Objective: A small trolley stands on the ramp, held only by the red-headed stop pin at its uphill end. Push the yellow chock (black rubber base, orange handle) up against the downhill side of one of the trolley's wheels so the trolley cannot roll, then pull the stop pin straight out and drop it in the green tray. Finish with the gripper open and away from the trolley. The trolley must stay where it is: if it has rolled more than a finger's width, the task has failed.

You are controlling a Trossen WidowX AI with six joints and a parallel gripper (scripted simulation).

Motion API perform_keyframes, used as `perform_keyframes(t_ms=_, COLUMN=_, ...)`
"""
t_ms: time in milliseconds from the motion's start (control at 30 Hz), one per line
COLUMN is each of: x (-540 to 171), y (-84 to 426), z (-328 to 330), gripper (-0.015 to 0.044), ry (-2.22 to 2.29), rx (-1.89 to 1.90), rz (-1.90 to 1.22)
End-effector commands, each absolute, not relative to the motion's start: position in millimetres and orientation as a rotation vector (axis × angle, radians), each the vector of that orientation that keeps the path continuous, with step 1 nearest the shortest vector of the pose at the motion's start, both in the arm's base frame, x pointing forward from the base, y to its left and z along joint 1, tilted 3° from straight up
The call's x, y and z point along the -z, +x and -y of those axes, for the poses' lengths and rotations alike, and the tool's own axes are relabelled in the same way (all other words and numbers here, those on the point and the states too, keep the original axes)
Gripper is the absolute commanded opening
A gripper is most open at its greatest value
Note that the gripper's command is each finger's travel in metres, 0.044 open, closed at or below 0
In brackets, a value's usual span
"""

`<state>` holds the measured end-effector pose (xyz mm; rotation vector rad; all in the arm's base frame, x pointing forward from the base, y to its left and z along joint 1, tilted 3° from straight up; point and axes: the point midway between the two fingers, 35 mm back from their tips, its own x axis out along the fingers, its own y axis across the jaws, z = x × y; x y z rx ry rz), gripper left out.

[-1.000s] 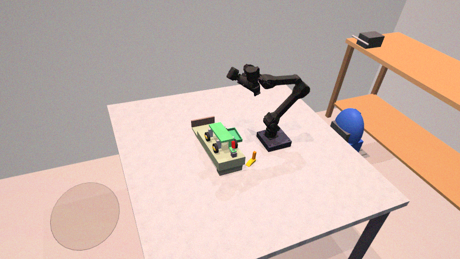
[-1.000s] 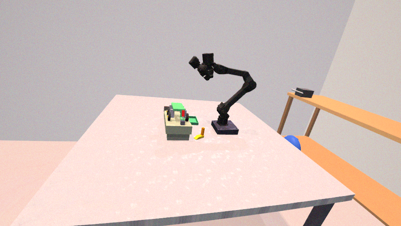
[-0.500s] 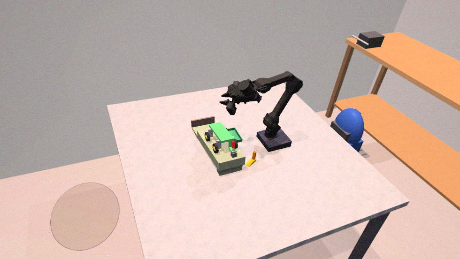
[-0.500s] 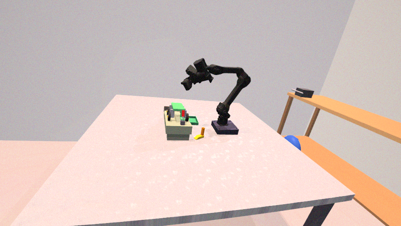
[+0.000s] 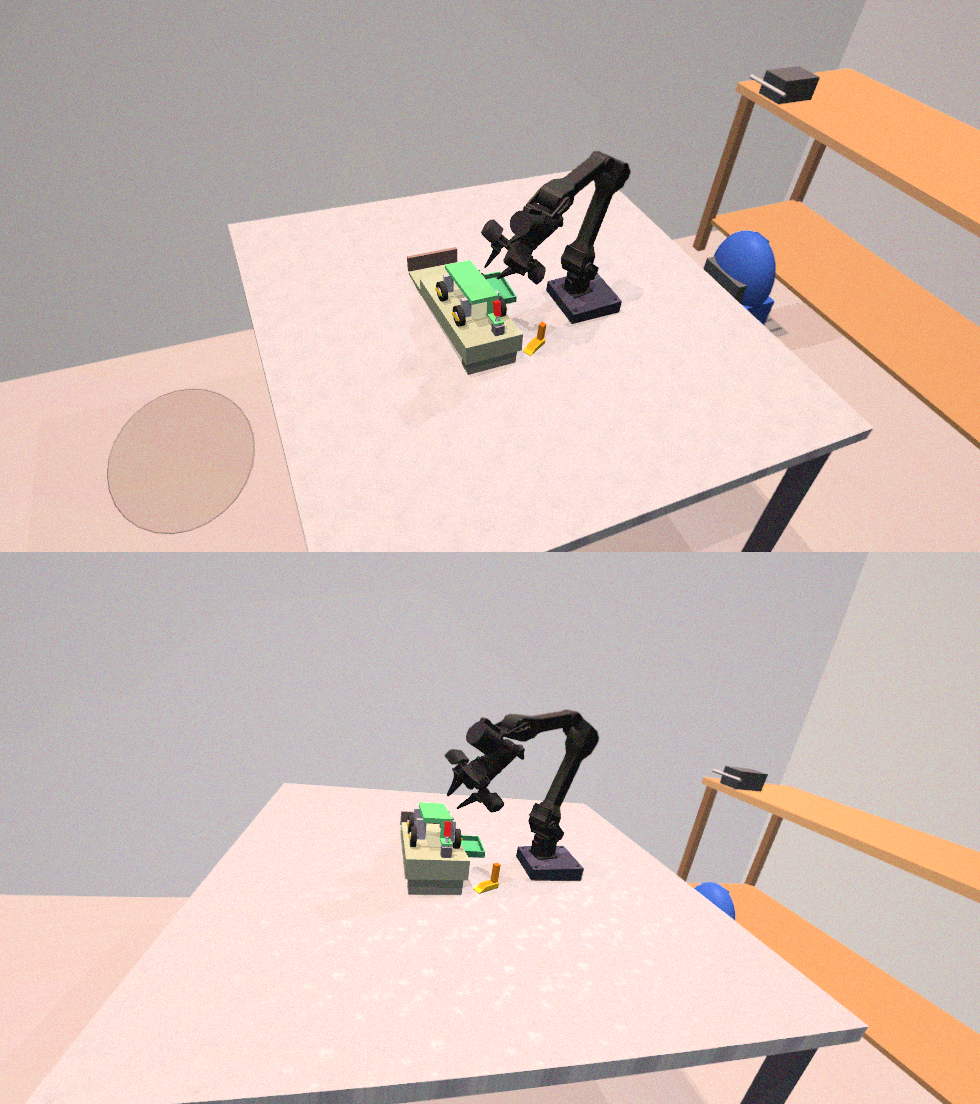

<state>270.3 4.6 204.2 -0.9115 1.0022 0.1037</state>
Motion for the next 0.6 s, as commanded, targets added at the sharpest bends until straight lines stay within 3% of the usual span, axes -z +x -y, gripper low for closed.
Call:
perform_keyframes(t_ms=0, x=-190, y=262, z=-28, gripper=0.019, ry=-1.053, rx=-0.338, rz=-1.04)
perform_keyframes(t_ms=433, x=-138, y=195, z=-97, gripper=0.019, ry=-1.469, rx=-1.333, rz=-1.004)
perform_keyframes(t_ms=567, x=-137, y=191, z=-100, gripper=0.019, ry=-1.481, rx=-1.385, rz=-0.992)
